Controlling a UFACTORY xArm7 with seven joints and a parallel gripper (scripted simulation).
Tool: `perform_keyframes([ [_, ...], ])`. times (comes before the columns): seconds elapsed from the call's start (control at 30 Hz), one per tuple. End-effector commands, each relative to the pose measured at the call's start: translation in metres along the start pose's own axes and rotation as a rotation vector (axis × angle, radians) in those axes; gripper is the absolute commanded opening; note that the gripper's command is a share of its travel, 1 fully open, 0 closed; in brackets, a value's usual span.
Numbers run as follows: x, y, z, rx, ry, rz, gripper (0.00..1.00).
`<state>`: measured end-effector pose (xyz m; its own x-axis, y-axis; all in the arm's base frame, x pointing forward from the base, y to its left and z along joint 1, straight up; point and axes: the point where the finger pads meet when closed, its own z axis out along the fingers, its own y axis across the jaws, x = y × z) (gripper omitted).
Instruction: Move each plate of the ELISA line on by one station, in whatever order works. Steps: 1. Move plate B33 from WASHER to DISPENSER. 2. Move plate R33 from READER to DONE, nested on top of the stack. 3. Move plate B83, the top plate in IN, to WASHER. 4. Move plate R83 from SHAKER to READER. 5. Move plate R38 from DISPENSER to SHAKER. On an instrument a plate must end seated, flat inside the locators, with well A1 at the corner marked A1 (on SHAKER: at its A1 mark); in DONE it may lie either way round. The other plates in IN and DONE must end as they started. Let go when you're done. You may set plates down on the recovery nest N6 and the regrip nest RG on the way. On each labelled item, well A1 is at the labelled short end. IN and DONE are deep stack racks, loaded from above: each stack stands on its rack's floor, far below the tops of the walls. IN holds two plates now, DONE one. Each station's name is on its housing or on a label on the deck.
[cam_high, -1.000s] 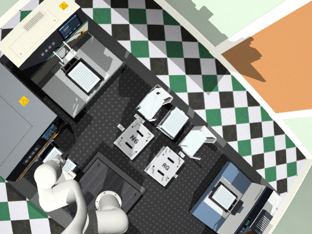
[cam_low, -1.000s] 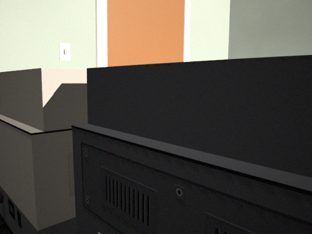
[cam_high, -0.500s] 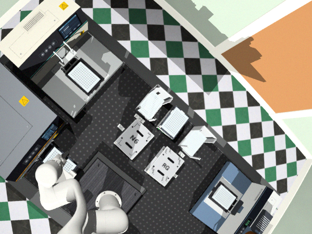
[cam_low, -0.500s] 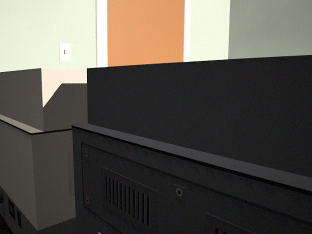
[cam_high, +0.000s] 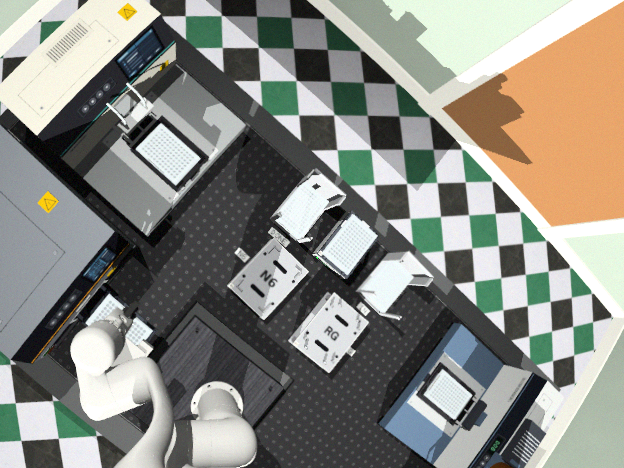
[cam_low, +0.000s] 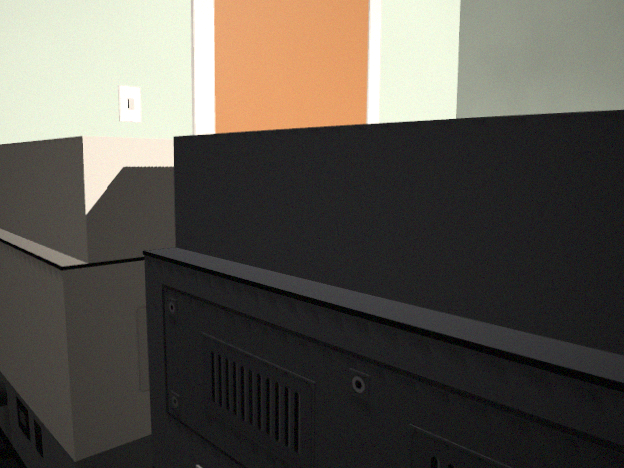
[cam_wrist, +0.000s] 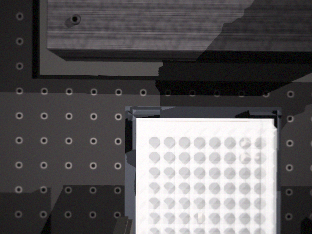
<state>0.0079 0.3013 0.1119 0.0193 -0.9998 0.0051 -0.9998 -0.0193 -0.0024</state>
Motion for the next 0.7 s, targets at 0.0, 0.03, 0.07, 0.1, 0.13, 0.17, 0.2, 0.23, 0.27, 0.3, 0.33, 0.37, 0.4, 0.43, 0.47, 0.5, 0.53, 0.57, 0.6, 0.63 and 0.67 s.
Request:
perform_keyframes([
  [0.0,-0.001,0.000,-0.001,0.000,-0.003,0.000,1.00],
  [0.03,-0.001,0.000,0.000,0.000,-0.003,0.000,1.00],
  [0.07,-0.001,0.000,0.002,0.000,-0.003,0.000,1.00],
  [0.1,-0.001,0.000,0.002,0.000,-0.003,0.000,1.00],
  [0.13,-0.001,0.000,0.002,0.000,-0.003,0.000,1.00],
  [0.17,-0.001,0.000,0.003,0.000,-0.003,0.000,1.00],
  [0.2,-0.001,0.000,0.004,0.000,-0.003,0.000,1.00],
  [0.23,-0.001,0.000,0.006,0.000,-0.003,0.000,1.00],
  [0.27,-0.001,0.000,0.007,0.000,-0.003,0.000,1.00],
  [0.3,-0.001,0.000,0.008,0.000,-0.003,0.000,1.00],
  [0.33,-0.001,0.000,0.010,0.000,-0.003,0.000,1.00],
  [0.37,-0.001,0.000,0.011,0.000,-0.003,0.000,1.00],
  [0.4,-0.001,0.000,0.012,0.000,-0.003,0.000,1.00],
  [0.43,-0.001,0.000,0.014,0.000,-0.003,0.000,1.00],
  [0.47,-0.001,0.000,0.015,0.000,-0.003,0.000,1.00],
  [0.5,-0.001,0.000,0.016,0.000,-0.003,0.000,1.00],
  [0.53,-0.001,0.000,0.017,0.000,-0.003,0.000,1.00],
  [0.57,-0.001,0.000,0.017,0.000,-0.003,0.000,1.00],
  [0.6,-0.001,0.000,0.017,0.000,-0.003,0.000,1.00],
  [0.63,-0.001,0.000,0.017,0.000,-0.003,0.000,1.00],
  [0.67,-0.001,0.000,0.017,0.000,-0.003,0.000,1.00],
])
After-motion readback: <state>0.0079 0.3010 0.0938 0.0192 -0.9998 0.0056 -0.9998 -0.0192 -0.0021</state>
